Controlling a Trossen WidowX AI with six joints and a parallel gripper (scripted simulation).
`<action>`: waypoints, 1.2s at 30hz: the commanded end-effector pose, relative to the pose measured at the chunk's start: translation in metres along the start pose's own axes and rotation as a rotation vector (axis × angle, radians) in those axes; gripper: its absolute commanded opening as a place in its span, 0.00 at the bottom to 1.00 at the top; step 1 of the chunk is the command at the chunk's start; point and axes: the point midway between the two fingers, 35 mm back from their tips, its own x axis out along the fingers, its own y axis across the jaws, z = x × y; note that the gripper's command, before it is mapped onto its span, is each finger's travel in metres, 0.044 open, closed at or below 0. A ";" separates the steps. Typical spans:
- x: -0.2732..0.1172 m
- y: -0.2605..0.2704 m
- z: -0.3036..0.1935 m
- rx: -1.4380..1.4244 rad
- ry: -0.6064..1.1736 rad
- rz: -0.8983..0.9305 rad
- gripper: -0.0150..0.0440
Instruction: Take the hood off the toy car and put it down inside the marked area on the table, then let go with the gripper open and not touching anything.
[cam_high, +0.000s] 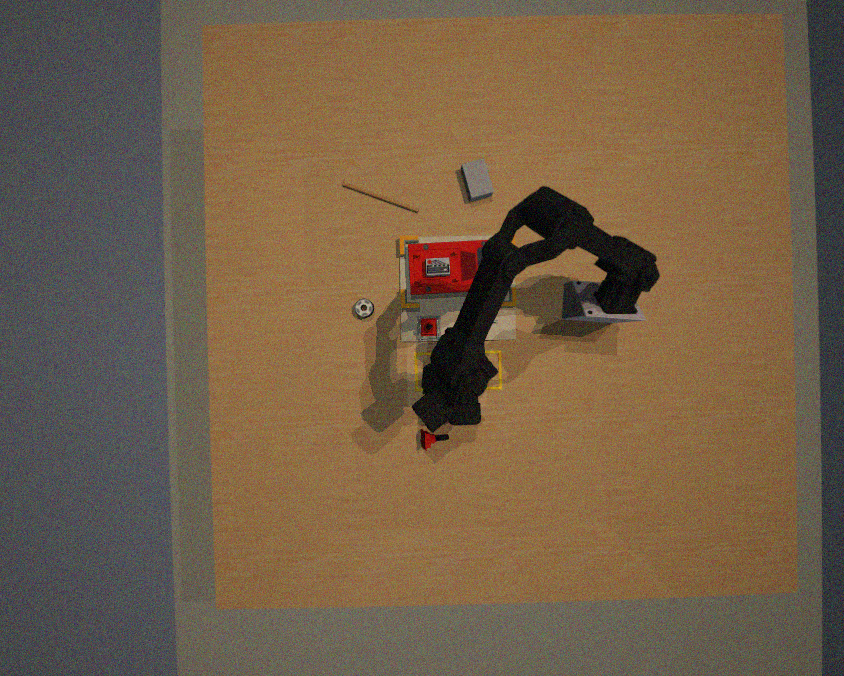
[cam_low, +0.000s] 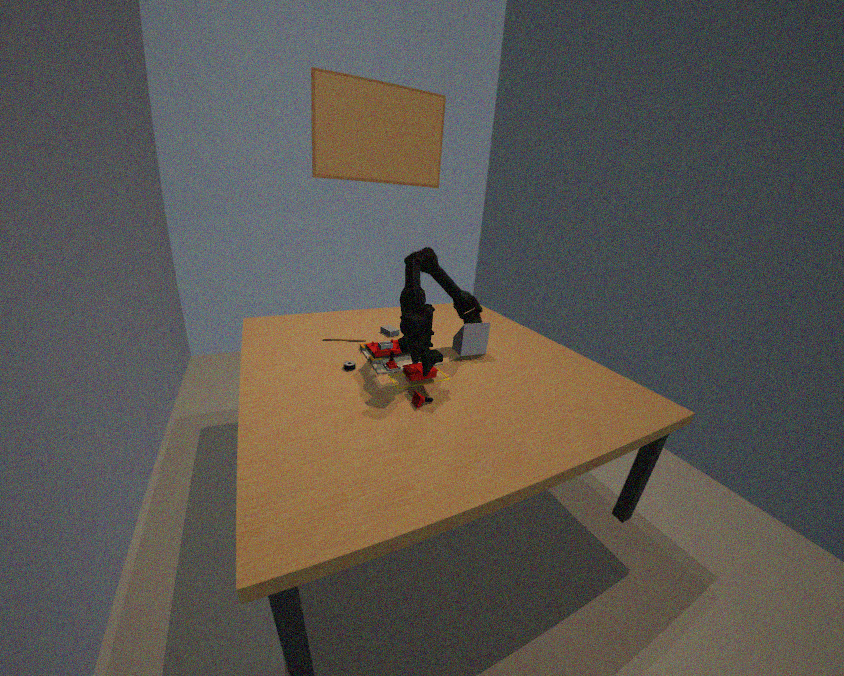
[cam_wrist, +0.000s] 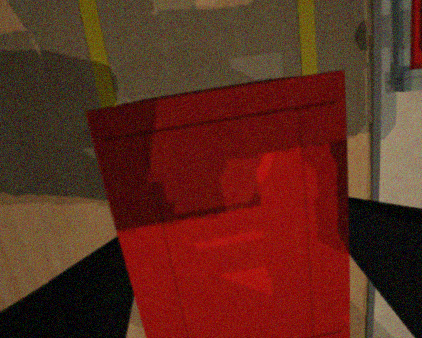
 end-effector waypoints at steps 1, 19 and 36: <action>0.002 -0.001 0.000 -0.006 -0.002 -0.003 0.25; 0.011 -0.001 0.000 -0.006 -0.002 -0.004 0.25; 0.012 0.000 0.000 0.000 0.000 -0.001 0.79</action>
